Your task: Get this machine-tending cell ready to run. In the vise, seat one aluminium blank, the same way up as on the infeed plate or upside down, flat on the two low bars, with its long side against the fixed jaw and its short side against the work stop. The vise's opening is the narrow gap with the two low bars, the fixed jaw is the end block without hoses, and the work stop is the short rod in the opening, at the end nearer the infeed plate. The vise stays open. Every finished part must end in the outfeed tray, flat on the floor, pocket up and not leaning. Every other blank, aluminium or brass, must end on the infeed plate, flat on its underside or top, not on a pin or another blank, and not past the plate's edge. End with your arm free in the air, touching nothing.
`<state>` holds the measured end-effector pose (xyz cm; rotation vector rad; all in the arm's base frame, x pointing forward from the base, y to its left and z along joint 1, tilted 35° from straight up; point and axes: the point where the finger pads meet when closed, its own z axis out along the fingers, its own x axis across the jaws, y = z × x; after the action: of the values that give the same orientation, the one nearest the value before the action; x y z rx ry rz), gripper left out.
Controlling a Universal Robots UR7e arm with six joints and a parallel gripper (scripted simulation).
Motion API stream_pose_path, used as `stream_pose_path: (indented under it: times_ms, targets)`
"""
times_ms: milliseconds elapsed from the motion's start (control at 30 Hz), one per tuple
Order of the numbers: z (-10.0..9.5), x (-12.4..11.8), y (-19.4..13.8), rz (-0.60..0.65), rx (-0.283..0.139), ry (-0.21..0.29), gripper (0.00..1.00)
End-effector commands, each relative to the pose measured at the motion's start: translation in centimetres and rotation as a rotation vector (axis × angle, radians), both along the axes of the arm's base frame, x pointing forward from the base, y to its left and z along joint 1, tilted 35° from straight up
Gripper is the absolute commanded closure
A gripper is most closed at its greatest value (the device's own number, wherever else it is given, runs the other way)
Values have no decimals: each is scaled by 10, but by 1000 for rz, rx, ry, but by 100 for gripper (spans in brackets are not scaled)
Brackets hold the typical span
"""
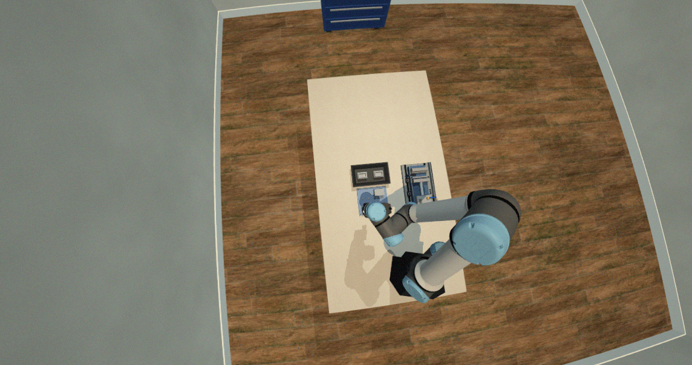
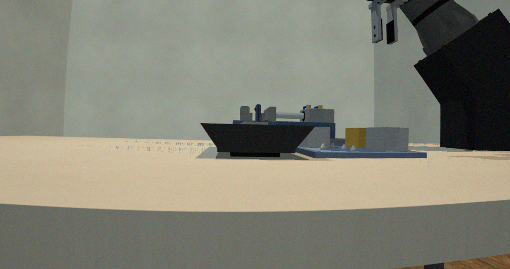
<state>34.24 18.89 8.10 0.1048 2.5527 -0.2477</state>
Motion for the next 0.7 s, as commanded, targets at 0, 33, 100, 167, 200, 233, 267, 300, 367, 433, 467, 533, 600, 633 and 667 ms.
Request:
stream_pose_path:
  times_ms: [0, 33, 100, 167, 200, 233, 267, 300, 367, 433, 467, 533, 600, 633, 667]
  targets:
    - [-2, -1, 2, 7, 11, -4, 0]
    - [-2, -1, 2, 7, 11, -4, 0]
    - [-2, 0, 3, 6, 12, -6, 0]
    - [-1, 0, 3, 6, 12, -7, 0]
    - [-1, 0, 3, 6, 12, -7, 0]
    - [-1, 0, 3, 6, 12, -8, 0]
    - [-1, 0, 3, 6, 12, -8, 0]
    - [-1, 0, 3, 6, 12, -7, 0]
    - [-1, 0, 3, 6, 12, -7, 0]
    - [-1, 0, 3, 6, 12, -7, 0]
    - [-1, 0, 3, 6, 12, -7, 0]
    - [-1, 0, 3, 6, 12, -7, 0]
    - [-1, 0, 3, 6, 12, -7, 0]
    - [-1, 0, 3, 6, 12, -7, 0]
    - [-1, 0, 3, 6, 12, -7, 0]
